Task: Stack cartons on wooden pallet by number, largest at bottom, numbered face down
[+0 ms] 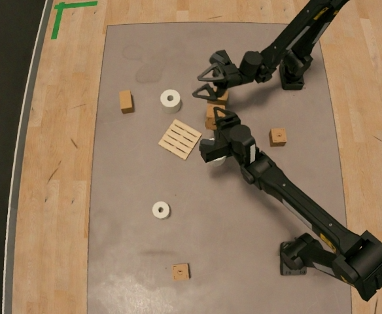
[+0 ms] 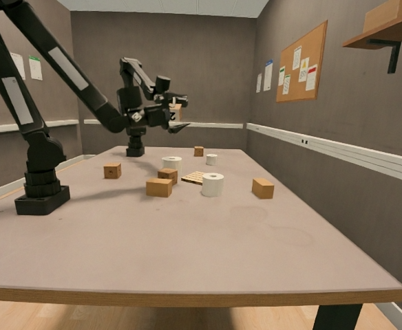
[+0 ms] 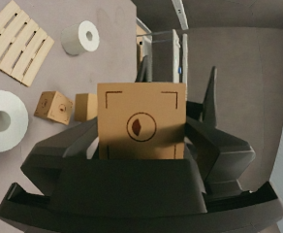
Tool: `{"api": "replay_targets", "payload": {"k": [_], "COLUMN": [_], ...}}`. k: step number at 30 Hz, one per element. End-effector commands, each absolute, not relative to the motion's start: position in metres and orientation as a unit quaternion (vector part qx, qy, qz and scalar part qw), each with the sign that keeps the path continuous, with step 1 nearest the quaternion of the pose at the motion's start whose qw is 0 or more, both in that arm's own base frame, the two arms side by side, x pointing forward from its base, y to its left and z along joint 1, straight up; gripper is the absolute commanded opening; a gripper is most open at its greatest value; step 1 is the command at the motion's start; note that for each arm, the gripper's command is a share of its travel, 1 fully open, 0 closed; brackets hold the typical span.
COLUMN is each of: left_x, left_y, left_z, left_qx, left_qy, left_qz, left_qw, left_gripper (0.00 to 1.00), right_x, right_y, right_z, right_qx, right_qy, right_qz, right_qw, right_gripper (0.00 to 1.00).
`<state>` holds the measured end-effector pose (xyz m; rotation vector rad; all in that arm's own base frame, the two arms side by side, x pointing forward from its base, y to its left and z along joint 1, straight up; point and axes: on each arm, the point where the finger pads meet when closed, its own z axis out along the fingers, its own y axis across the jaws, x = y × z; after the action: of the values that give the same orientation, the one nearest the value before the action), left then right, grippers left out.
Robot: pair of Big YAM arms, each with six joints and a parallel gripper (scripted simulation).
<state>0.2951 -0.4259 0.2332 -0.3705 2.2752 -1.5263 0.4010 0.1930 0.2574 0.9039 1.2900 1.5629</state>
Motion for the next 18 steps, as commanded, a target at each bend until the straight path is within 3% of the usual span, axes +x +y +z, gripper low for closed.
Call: {"api": "replay_targets", "payload": {"k": [1,11,18], "left_x": [0.302,0.302,0.302], "left_y": [-0.433,-0.433,-0.433], "left_z": [0.257,0.257,0.257], "left_qx": [-0.129,-0.129,-0.129], "left_qy": [0.796,0.796,0.796], "left_qz": [-0.559,-0.559,-0.559], "left_qw": [0.196,0.196,0.196], "left_gripper": [0.50,0.50,0.50], "right_x": [0.426,0.486,0.507], "right_y": [0.194,0.143,0.118], "right_z": [0.280,0.342,0.364], "right_qx": [0.318,0.233,0.184], "right_qy": [0.552,0.612,0.643], "right_qz": [0.581,0.412,0.322], "right_qw": [0.507,0.633,0.670], "right_gripper": [1.00,1.00,1.00]}}
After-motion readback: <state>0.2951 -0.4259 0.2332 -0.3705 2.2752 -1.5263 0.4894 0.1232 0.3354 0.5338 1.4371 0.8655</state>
